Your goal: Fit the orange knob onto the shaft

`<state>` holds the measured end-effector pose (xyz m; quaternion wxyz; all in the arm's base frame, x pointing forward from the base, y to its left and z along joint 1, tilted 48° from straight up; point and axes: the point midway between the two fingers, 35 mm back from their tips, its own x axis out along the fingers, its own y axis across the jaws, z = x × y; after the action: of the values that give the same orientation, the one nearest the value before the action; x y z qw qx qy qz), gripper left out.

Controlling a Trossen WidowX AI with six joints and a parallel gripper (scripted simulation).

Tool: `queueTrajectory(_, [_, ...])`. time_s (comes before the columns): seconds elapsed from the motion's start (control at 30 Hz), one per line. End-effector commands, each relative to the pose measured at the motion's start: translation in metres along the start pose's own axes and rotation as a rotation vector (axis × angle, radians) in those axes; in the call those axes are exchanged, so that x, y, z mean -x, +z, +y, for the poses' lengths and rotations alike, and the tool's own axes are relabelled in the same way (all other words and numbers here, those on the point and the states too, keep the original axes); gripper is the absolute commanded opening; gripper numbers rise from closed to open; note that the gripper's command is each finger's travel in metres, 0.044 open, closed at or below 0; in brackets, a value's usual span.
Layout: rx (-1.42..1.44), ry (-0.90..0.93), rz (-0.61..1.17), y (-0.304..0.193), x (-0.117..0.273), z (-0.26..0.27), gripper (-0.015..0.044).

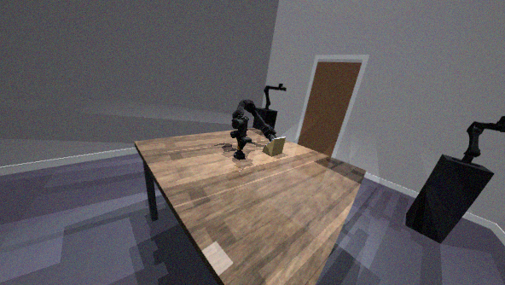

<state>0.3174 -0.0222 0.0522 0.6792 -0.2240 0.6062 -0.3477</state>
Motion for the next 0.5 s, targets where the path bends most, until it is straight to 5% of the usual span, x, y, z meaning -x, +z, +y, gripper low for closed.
queueTrajectory(0.0, [0.003, 0.001, -0.002, -0.0004, 0.0033, 0.0016, 0.0])
queueTrajectory(0.47, [-0.207, 0.001, -0.002, -0.001, 0.0028, 0.0042, 0.0])
